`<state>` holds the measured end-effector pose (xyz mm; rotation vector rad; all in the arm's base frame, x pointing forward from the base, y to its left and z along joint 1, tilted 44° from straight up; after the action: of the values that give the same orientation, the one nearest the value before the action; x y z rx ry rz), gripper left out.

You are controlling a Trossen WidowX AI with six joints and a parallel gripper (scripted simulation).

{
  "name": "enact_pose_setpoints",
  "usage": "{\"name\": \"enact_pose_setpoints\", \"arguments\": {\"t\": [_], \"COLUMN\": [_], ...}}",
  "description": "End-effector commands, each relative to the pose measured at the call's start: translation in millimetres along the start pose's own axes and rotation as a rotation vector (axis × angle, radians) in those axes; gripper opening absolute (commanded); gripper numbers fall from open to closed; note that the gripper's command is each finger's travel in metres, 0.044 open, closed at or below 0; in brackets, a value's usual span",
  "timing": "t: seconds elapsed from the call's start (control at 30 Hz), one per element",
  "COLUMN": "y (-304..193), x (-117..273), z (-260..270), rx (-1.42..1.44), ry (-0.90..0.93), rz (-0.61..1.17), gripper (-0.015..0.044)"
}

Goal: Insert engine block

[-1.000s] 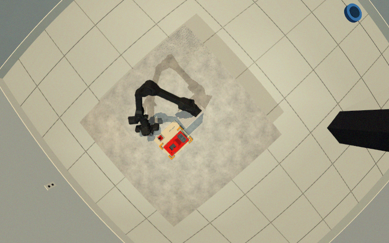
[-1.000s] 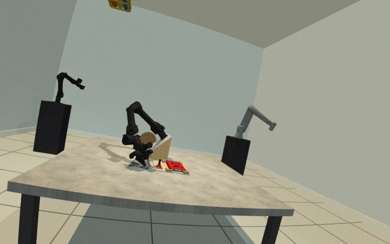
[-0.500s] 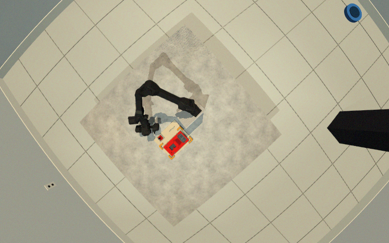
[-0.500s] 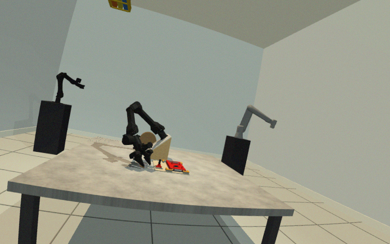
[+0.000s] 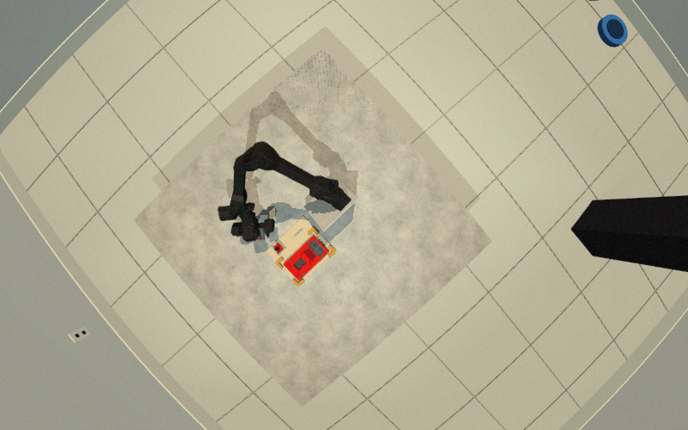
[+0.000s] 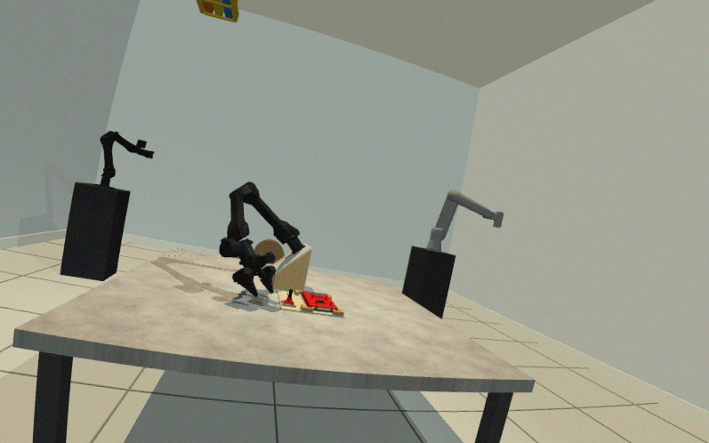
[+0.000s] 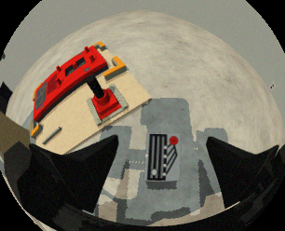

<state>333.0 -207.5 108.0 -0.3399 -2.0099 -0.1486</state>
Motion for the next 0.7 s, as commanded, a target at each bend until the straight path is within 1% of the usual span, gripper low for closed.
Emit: {"name": "enact_pose_setpoints", "arguments": {"t": [0.0,0.1,0.67], "y": [-2.1,-2.5,-1.2], "x": [15.0,22.0,19.5], "z": [1.0,1.0,-0.9], "rx": [0.001,0.001,-0.001], "ry": [0.002,0.002,-0.006], "rz": [0.004,0.004,0.005], "gripper": [0.0440,0.0440,0.0440]}}
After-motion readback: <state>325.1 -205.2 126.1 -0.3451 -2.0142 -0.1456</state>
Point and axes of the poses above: the point midway between the two fingers, 35 mm back from their tips, its own x axis back along the fingers, its own z axis across the jaws, y = z × x, the point moved 7 cm from there along x, back along the fingers, and after that the axes turned 15 degrees about x, right-handed, at the moved point
